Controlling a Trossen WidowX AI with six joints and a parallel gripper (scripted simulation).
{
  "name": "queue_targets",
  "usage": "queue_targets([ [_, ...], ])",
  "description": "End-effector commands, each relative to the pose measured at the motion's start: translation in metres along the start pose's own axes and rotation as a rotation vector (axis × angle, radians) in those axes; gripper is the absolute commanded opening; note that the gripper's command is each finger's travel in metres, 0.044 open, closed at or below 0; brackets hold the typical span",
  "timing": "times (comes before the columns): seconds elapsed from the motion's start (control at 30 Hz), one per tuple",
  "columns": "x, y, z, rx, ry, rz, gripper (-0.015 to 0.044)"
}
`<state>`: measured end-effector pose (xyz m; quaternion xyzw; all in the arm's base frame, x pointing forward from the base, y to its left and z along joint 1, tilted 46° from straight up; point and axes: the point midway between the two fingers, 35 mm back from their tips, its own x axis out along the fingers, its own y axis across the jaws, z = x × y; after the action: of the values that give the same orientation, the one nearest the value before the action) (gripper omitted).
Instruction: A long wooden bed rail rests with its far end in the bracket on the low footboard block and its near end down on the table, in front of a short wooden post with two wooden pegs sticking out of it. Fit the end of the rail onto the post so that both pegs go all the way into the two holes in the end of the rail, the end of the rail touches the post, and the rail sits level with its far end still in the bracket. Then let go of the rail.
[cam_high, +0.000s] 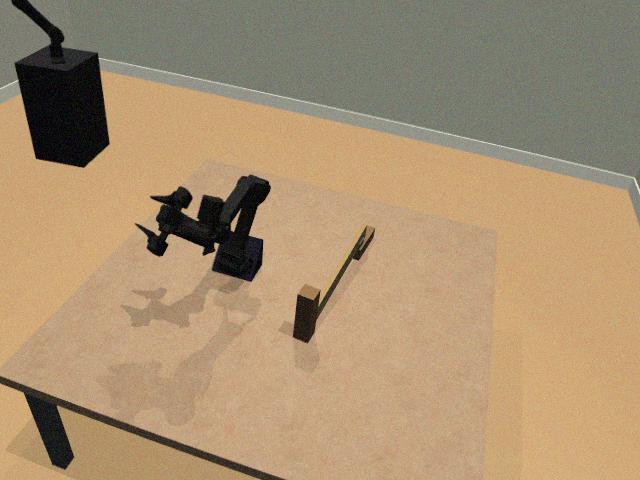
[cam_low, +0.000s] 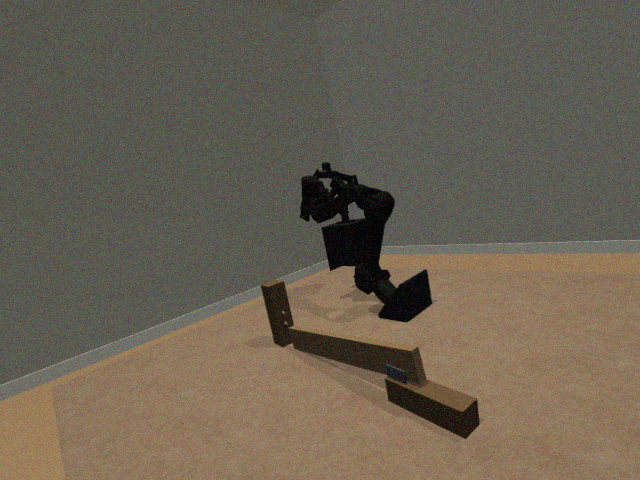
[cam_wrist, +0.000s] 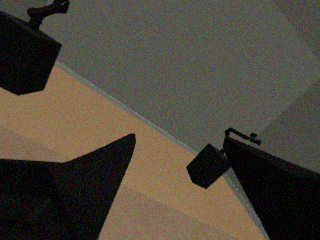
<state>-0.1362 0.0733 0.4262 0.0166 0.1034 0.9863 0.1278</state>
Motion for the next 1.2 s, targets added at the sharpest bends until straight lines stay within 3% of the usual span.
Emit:
queue_targets([
  [0.0,0.000,0.001,0.000,-0.001,0.000,0.002,0.0426],
  [0.3,0.000,0.049,0.008,-0.089,-0.032,0.163,0.0440],
  [0.57,-0.025,0.131,0.012,-0.221,-0.096,0.456,0.0440],
  [0.87,-0.086,0.210,0.007,-0.345,-0.177,0.799,0.0440],
  [1.17,-0.175,0.259,-0.007,-0.450,-0.266,1.150,0.0440],
])
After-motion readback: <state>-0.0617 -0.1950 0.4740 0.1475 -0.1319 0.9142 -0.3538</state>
